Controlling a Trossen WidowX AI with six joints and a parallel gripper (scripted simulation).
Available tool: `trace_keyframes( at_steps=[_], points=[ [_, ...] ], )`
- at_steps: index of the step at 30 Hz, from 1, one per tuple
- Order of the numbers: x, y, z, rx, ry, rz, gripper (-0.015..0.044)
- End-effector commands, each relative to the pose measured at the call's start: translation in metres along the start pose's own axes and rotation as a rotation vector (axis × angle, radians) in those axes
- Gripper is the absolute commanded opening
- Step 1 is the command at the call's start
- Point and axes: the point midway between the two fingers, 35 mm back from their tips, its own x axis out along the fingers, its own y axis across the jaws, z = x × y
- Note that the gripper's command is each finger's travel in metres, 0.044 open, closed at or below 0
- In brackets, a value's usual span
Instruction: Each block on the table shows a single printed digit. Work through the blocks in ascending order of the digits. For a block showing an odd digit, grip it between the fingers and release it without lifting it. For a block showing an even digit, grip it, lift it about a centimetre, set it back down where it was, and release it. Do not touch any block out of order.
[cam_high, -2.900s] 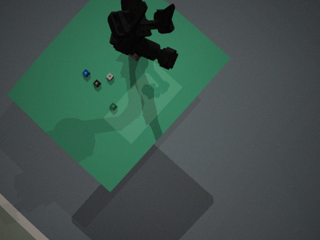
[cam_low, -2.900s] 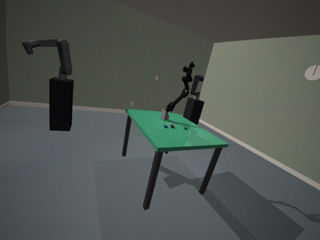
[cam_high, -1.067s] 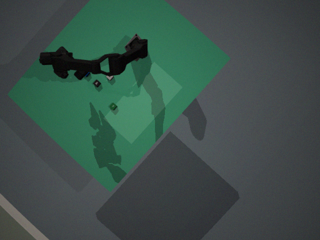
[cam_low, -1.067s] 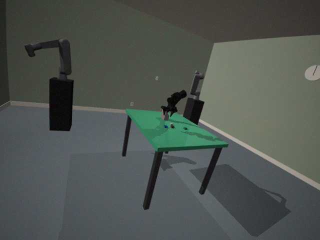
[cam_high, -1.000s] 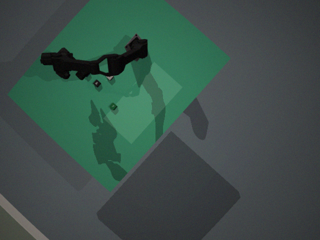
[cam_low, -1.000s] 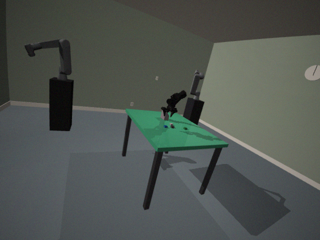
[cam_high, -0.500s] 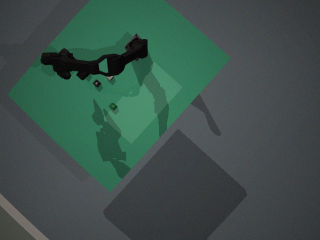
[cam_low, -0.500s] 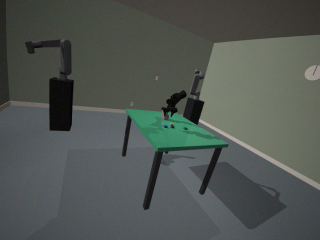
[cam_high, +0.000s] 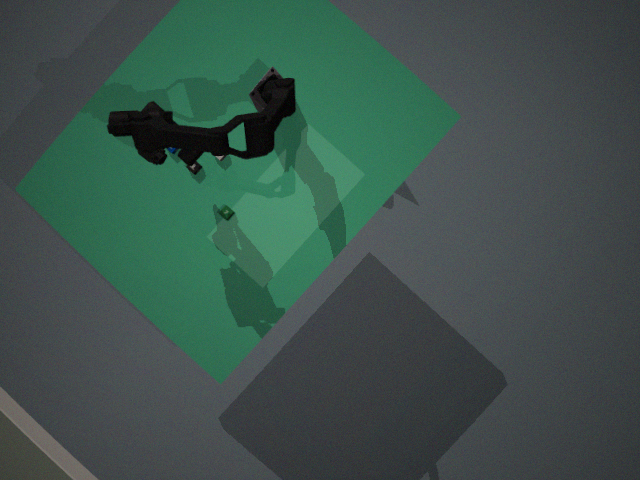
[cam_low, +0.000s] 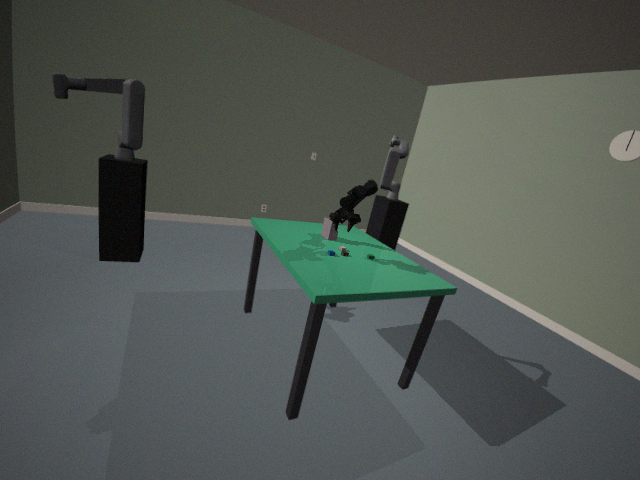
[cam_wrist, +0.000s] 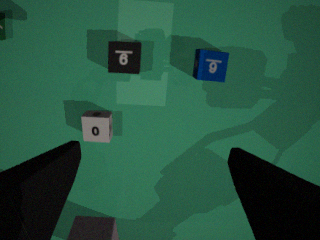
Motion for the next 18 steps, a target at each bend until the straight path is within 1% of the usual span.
trace_keyframes(
  at_steps=[1,5,18],
  points=[
    [0.003,0.036,-0.024,0.003,0.0,0.004,0.04],
    [0.008,0.058,-0.043,0.004,0.002,0.006,0.04],
    [0.008,0.058,-0.043,0.004,0.002,0.006,0.04]
  ],
)
